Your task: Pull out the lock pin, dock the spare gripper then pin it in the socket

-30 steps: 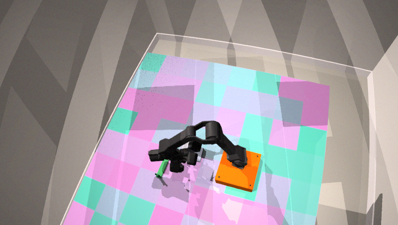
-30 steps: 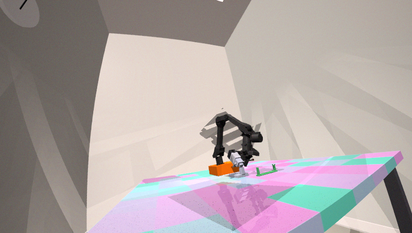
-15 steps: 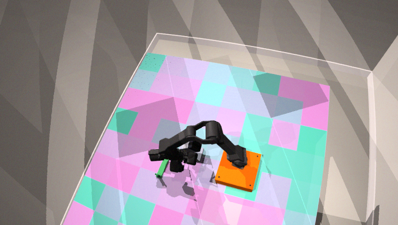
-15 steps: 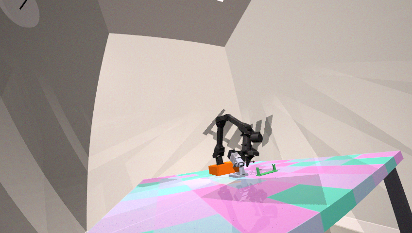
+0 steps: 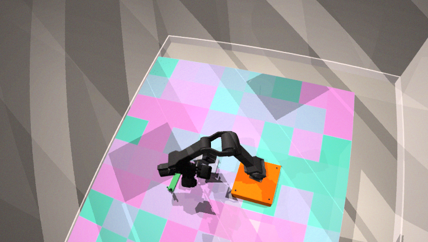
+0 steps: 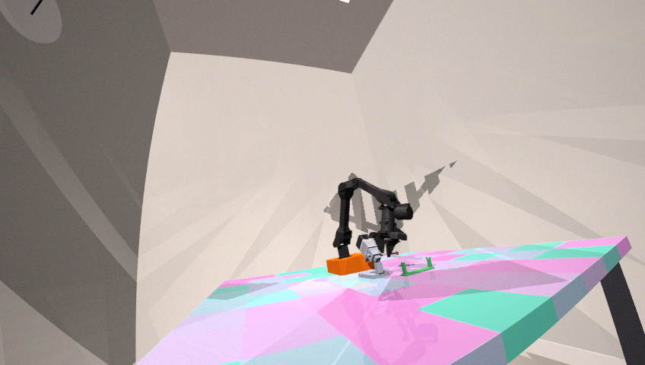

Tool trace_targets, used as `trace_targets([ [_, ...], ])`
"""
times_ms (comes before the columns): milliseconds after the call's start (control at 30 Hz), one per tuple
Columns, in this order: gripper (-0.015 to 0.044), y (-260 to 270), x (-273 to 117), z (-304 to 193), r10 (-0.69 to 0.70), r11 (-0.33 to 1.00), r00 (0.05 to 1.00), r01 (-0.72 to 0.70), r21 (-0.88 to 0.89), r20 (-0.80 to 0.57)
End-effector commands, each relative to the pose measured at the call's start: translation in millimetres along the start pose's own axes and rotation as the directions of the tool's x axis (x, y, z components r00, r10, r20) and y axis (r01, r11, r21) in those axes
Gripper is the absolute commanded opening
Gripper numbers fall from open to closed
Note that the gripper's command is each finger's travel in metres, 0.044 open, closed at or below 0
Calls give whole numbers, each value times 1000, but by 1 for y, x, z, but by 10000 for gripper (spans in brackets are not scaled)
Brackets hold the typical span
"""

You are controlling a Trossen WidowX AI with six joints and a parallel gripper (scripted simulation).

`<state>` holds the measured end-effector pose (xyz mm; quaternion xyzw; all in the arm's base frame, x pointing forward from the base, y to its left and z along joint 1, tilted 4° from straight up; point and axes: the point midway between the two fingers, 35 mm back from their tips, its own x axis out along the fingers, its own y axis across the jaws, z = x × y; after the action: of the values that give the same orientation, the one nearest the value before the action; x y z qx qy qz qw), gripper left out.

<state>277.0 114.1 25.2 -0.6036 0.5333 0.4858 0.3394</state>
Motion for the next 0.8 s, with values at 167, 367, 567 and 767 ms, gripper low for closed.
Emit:
trace_targets([
  [167, 200, 2, -18, 8, 4, 1000, 1000, -4, -3, -2],
  [367, 200, 4, -28, 13, 9, 1000, 1000, -9, -7, -5],
  [567, 200, 5, -38, 17, 13, 1000, 1000, -13, -12, -9],
  [767, 200, 7, -49, 21, 15, 1000, 1000, -16, -16, -12],
])
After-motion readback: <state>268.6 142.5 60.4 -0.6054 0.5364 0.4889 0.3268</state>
